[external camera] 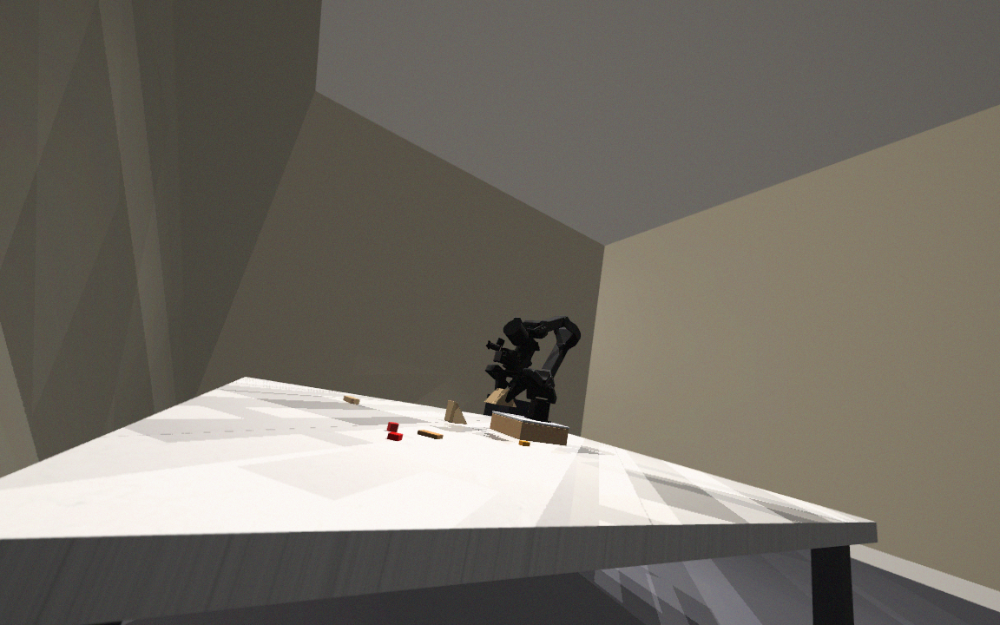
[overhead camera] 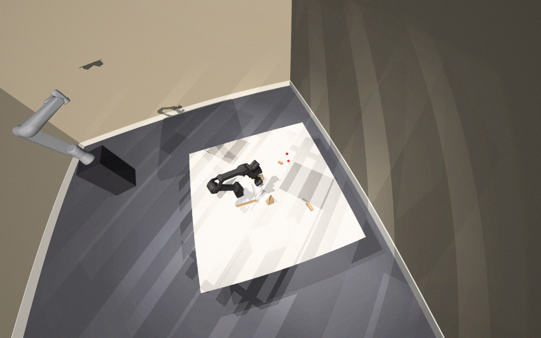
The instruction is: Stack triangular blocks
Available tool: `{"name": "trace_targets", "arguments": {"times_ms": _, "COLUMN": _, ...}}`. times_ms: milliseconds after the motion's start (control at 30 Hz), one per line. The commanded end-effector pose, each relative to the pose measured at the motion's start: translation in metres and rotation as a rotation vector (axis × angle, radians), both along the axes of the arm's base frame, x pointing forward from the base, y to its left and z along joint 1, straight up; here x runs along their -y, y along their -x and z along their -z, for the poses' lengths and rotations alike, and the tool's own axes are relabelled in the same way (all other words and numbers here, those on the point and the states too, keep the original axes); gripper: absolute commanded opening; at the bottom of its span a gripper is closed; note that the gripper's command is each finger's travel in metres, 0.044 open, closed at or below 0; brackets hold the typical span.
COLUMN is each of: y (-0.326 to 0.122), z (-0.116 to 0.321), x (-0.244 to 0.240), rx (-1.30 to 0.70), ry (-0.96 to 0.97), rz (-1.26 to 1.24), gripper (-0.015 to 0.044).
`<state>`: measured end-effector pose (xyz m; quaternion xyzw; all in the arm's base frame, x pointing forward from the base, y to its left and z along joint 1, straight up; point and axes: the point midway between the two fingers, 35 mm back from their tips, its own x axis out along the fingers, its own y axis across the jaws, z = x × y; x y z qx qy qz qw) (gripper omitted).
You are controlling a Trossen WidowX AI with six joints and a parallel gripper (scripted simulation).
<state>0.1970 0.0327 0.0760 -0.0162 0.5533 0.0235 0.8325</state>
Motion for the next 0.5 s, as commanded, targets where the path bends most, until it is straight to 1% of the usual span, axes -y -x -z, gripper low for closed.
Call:
{"name": "trace_targets", "arguments": {"times_ms": 0, "y": 0.0016, "z": -0.0146, "x": 0.0004, "rx": 0.016, "ry": -0.004, "rz": 0.000, "gripper": 0.0000}}
{"name": "trace_targets", "arguments": {"times_ms": 200, "y": 0.0016, "z": -0.0119, "x": 0.0003, "rx": 0.008, "ry": -0.011, "rz": 0.021, "gripper": 0.0000}}
{"name": "trace_targets", "arguments": {"times_ms": 467, "y": 0.0015, "z": -0.0119, "x": 0.0004, "rx": 0.001, "ry": -0.119, "rz": 0.271, "gripper": 0.0000}}
